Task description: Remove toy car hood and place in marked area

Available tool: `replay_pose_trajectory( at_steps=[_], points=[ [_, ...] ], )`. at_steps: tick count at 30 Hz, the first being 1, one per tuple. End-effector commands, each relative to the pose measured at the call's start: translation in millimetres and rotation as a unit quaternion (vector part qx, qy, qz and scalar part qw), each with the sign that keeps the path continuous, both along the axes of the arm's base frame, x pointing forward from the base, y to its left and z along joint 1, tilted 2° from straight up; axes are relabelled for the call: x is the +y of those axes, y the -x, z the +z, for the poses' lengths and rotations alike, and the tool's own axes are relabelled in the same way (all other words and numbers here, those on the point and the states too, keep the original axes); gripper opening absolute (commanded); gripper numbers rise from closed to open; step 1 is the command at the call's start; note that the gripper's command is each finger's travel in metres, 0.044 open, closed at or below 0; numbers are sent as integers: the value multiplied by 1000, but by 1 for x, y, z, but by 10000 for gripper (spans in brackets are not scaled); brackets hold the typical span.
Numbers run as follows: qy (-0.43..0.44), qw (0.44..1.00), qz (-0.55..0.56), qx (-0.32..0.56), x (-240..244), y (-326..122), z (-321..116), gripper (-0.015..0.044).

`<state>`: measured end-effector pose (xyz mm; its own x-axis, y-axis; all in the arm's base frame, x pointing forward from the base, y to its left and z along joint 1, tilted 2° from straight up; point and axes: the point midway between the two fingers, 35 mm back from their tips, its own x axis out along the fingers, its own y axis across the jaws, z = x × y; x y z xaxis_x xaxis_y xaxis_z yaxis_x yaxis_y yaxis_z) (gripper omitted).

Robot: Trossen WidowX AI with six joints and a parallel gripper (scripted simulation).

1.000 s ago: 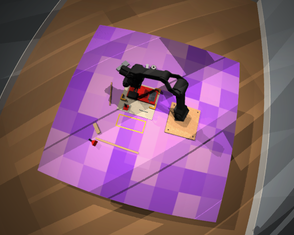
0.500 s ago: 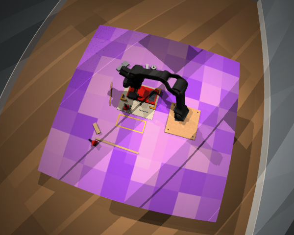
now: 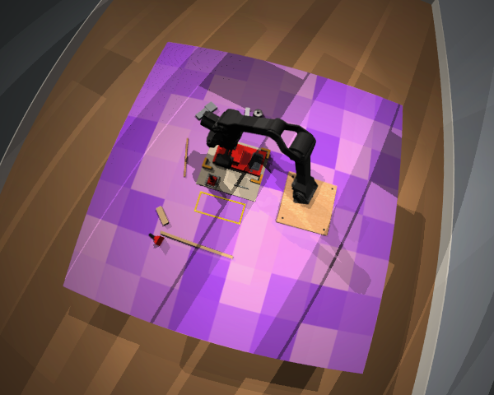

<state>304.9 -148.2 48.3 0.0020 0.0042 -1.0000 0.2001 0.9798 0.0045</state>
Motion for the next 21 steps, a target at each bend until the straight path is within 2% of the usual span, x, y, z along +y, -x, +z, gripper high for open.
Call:
replay_pose_trajectory(
  at_steps=[1, 11, 21],
  points=[
    [0, 1000, 0, -1, 0, 0, 0, 268],
    [0, 1000, 0, -1, 0, 0, 6, 6],
    [0, 1000, 0, 0, 0, -1, 12, 0]
  ],
)
